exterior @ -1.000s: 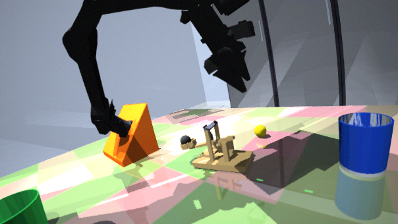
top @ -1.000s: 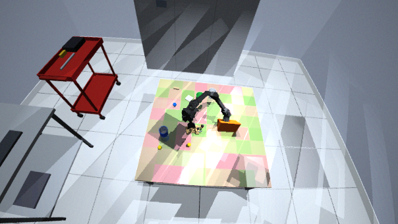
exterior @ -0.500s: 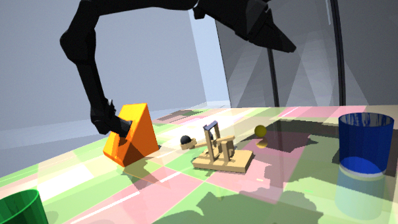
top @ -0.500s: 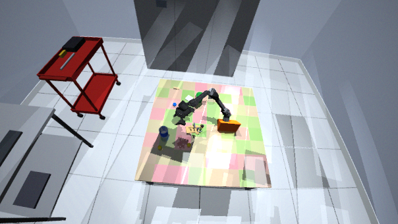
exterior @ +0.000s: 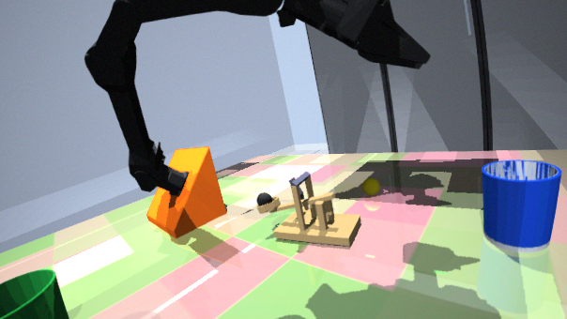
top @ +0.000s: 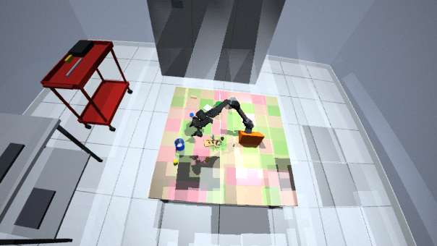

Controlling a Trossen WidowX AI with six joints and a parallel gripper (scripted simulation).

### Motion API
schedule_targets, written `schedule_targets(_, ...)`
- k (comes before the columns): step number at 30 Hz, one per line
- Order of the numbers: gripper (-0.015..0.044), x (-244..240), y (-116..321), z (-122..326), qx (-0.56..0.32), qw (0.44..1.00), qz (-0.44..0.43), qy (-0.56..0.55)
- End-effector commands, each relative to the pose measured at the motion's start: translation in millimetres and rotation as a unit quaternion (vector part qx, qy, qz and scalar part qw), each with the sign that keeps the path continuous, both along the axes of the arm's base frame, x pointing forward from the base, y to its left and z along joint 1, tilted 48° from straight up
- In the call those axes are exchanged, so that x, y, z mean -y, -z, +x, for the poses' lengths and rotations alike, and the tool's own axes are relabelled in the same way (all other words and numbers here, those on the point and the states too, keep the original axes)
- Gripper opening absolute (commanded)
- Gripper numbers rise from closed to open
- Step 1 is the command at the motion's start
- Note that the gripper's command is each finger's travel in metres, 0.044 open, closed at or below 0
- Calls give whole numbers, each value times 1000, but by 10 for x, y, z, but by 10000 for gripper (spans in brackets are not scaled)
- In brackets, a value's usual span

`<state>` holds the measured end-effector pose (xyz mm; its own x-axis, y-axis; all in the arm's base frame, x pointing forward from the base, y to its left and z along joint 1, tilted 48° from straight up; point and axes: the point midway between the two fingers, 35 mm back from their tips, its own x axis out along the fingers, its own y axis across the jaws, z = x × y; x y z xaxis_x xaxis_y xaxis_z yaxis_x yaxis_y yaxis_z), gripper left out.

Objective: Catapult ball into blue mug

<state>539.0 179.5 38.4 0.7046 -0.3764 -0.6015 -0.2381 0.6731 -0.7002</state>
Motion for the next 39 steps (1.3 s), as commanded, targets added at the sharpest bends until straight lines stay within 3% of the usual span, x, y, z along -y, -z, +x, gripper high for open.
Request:
schedule_targets(1, 440, 7, -3, 1, 1, 1000, -3, 0)
schedule_targets(5, 440, 7, -3, 1, 1, 1000, -3, 0)
schedule_targets(22, 0, 7, -3, 1, 1, 1000, -3, 0)
schedule_targets(33, 0, 6, 6, -7, -1, 1000, -5, -1)
schedule_targets(39, 0, -18, 298, -273, -66, 996, -60, -20)
